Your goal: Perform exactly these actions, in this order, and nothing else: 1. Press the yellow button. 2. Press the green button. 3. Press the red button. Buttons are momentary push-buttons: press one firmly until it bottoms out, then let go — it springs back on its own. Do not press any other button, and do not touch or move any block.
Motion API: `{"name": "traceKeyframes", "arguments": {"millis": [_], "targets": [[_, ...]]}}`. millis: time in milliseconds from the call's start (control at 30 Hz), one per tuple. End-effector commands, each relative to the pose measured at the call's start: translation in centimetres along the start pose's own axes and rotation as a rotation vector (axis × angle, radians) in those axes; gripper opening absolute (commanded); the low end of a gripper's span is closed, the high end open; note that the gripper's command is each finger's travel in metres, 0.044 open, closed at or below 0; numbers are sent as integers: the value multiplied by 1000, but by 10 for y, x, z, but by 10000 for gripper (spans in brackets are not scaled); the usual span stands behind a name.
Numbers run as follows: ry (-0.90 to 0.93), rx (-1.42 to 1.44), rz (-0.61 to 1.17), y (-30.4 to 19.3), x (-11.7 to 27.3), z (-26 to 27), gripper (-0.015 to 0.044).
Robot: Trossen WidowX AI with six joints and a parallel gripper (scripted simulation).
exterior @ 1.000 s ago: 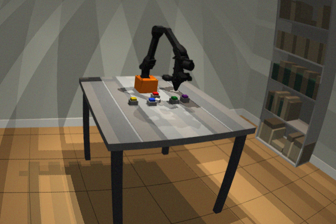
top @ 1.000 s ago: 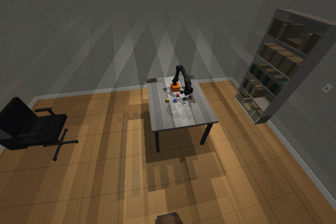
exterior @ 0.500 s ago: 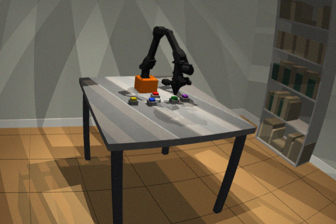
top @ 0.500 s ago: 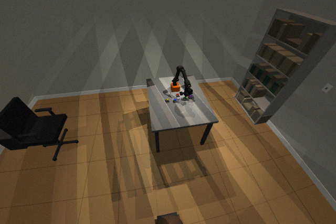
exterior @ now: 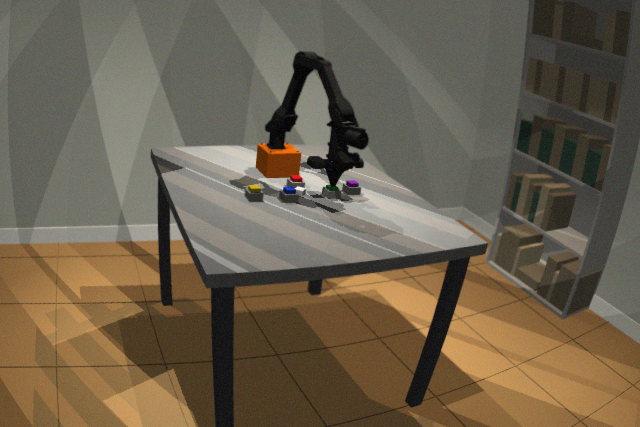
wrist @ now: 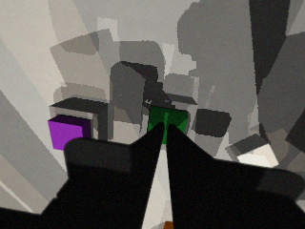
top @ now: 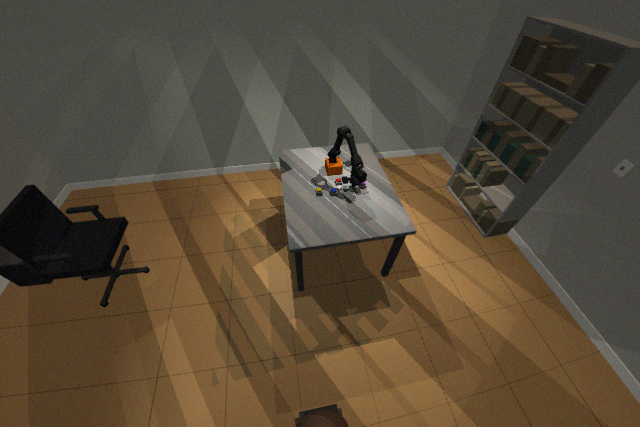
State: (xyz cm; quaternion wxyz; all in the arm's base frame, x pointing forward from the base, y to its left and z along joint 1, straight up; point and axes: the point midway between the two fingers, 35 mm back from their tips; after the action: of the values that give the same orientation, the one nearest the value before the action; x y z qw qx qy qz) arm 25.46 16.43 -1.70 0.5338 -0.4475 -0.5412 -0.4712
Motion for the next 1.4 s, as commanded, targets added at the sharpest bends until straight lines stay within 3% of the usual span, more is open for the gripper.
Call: {"name": "traceKeyframes", "arguments": {"millis": [0, 533, 667, 867, 1000, 1233, 1367], "targets": [[-4, -6, 7, -1, -4, -1, 20], [-4, -6, 7, -1, -4, -1, 20], [-4, -5, 6, -1, 27, 0, 20], [-4, -6, 6, 0, 33, 0, 20], [-4, -6, 6, 0, 88, 0, 20], [-4, -6, 6, -1, 92, -2, 20], [-8, -6, 8, -30, 98, -45, 20]]}}
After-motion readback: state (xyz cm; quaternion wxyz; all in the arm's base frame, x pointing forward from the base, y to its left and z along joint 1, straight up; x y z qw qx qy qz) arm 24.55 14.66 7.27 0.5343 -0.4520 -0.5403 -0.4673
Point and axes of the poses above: the point midway between the two fingers, 35 mm back from their tips, its own x axis back along the fingers, its own z axis across the jaws, y = z × x, and after that the axes turned 3 degrees about -x, right-handed
